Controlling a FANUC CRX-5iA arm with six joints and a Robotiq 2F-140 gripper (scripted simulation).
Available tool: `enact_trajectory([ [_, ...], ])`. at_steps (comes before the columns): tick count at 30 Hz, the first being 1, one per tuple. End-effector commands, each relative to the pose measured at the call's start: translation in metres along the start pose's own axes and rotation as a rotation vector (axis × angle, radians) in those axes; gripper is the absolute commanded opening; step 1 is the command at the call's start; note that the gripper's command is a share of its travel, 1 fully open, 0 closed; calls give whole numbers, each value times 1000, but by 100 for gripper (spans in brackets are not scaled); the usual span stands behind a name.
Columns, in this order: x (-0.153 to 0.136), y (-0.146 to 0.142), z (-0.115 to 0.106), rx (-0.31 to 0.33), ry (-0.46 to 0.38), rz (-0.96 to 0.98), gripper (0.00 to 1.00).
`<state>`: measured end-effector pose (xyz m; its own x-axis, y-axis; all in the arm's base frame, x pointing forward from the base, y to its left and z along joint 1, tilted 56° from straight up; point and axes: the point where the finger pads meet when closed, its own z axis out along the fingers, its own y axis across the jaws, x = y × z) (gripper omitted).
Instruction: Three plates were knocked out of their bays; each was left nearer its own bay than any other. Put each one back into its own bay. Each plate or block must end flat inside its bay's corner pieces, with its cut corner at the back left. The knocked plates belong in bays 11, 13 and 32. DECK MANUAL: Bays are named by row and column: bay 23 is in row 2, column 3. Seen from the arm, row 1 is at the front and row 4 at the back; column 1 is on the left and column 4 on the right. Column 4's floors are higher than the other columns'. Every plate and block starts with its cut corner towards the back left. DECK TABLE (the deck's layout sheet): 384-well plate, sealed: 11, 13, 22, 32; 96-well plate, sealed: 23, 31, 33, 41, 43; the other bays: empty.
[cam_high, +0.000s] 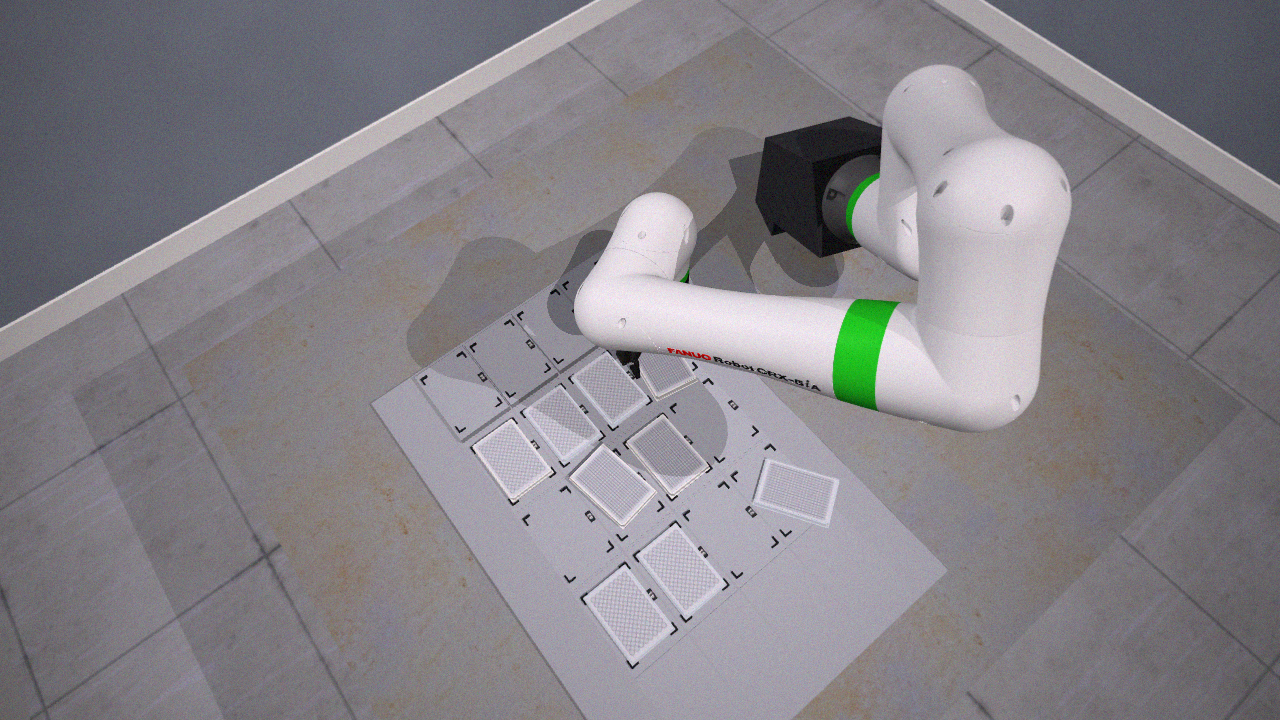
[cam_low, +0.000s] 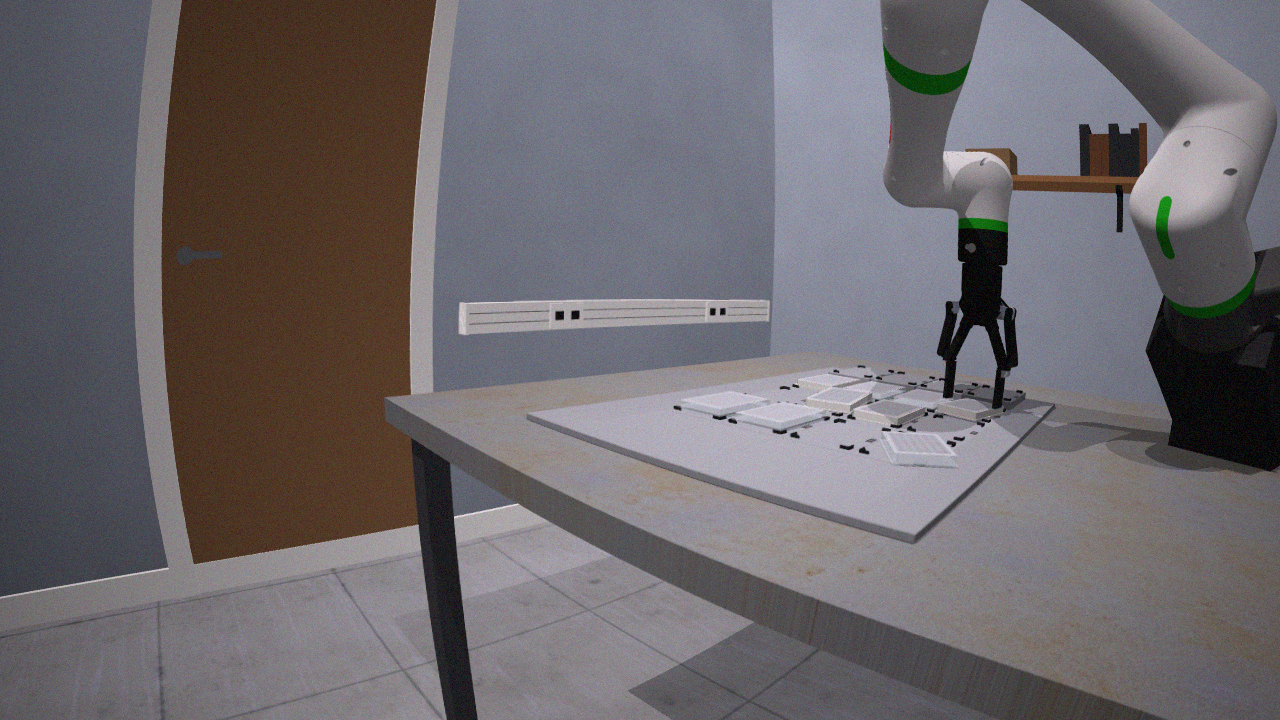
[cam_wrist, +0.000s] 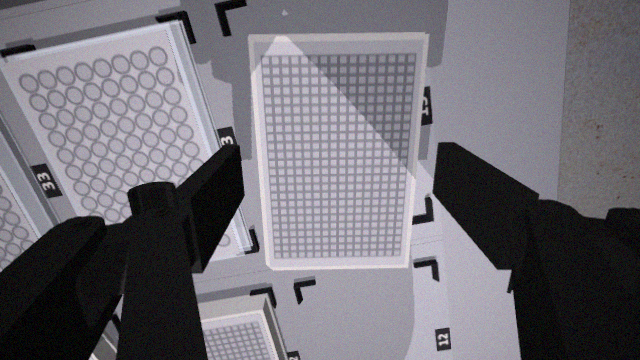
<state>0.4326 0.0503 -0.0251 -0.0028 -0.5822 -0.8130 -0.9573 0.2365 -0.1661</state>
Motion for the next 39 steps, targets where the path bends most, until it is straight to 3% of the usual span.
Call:
enact_trajectory([
  [1,0,0,2,1,1,0,70],
  [22,0,0,12,1,1,0,70],
  [39,0,0,12,1,1,0,63],
])
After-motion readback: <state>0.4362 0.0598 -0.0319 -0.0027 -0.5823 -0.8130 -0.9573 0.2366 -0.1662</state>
